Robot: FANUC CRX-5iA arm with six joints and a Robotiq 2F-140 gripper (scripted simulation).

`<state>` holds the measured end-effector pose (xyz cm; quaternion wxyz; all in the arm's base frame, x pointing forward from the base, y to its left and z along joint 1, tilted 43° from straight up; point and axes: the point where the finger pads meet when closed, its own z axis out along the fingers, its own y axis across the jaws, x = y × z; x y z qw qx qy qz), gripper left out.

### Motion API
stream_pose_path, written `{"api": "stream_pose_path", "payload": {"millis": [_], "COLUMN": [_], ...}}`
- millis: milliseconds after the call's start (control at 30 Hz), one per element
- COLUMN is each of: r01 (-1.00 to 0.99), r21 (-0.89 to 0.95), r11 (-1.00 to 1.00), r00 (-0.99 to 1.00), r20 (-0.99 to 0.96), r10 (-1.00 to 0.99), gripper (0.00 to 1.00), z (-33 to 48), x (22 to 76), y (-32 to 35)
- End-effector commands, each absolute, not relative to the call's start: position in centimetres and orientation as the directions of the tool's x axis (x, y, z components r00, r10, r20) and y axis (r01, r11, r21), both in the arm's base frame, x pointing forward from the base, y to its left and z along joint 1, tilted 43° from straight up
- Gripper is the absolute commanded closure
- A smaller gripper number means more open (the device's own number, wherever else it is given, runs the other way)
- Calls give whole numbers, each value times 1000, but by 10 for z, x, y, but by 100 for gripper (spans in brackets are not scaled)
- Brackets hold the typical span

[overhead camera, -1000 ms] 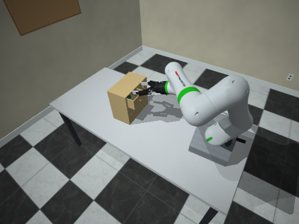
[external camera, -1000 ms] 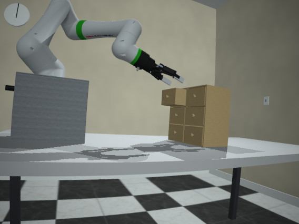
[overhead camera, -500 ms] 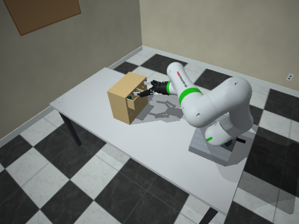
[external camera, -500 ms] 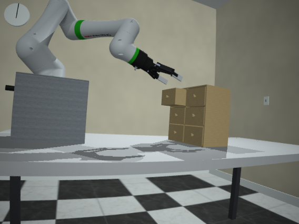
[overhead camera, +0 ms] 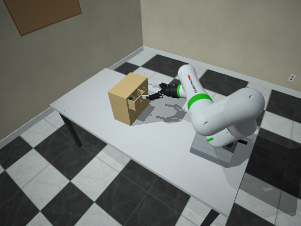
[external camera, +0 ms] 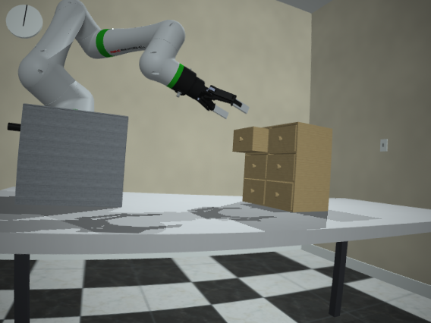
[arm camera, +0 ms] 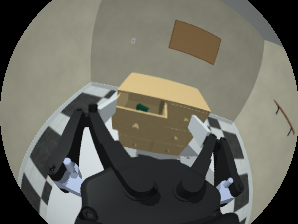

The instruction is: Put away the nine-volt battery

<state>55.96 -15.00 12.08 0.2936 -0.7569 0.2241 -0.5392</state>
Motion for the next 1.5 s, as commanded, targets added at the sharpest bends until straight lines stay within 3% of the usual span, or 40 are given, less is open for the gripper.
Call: {"api": "stream_pose_path", "payload": {"millis": [0, 567, 1100, 1333, 1467], "r01": [-22, -22, -22, -33, -32], "r21": [-686, -686, -686, -679, -681], "r11": [-727, -727, -727, -733, -731], "r00": [319, 319, 331, 479, 709], "r20": [684, 684, 681, 633, 501], "r10": [-656, -656, -653, -608, -497], "gripper": [0, 0, 0, 0, 0], "z": [121, 124, 124, 128, 134], "x": [536, 471, 462, 464, 462], "y": [-150, -150, -150, -158, -163]}}
